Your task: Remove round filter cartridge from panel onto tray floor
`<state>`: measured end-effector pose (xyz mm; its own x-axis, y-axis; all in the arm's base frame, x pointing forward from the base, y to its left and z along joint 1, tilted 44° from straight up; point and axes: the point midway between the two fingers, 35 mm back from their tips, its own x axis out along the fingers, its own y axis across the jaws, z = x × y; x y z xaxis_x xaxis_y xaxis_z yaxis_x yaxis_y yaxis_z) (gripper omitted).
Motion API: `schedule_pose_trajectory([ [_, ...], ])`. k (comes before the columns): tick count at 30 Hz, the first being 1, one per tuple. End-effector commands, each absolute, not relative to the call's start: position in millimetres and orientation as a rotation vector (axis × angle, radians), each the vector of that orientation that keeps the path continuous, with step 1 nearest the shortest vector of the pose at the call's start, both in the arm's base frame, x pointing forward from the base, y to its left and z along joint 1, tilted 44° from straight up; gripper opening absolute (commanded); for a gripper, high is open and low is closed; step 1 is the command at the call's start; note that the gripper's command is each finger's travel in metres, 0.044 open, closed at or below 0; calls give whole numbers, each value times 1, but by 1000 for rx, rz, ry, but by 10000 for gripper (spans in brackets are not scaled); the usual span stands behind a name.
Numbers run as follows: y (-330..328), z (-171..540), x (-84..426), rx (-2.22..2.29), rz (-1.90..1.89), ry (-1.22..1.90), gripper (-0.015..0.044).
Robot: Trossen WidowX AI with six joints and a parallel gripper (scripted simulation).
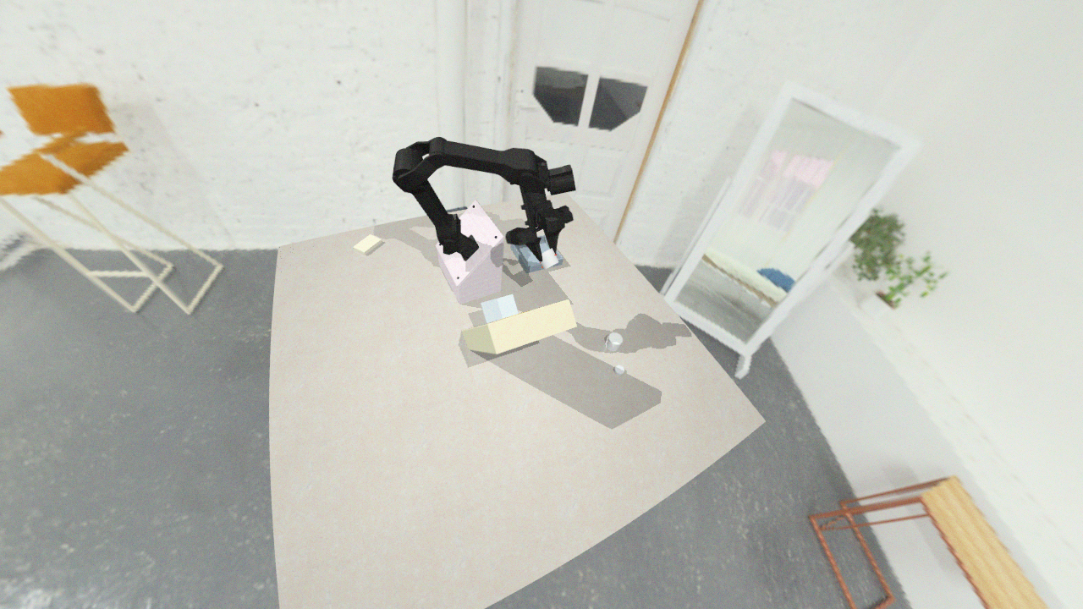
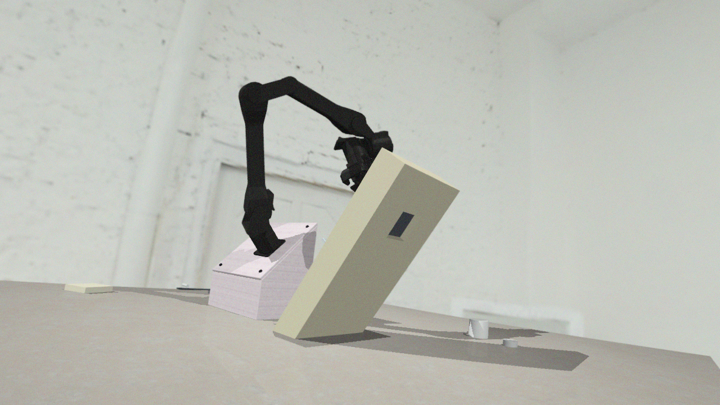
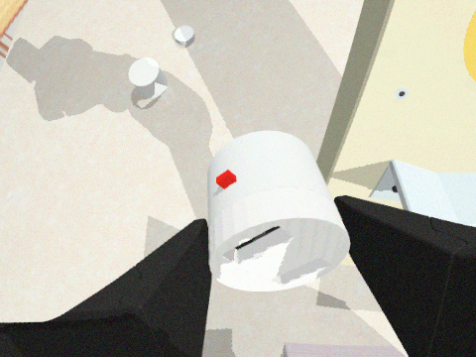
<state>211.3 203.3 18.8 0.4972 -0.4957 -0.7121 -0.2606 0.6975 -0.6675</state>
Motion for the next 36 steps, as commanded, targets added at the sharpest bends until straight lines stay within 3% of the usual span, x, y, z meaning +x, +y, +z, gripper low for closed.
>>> schedule_pose_trajectory([
  [1,220,-3,190,-922,-5,1142,0],
  [14,272,-63,116,-1194,578,1258,0],
  [22,272,-68,110,-1203,604,1261,0],
  [36,241,-149,16,-1372,969,1298,0],
])
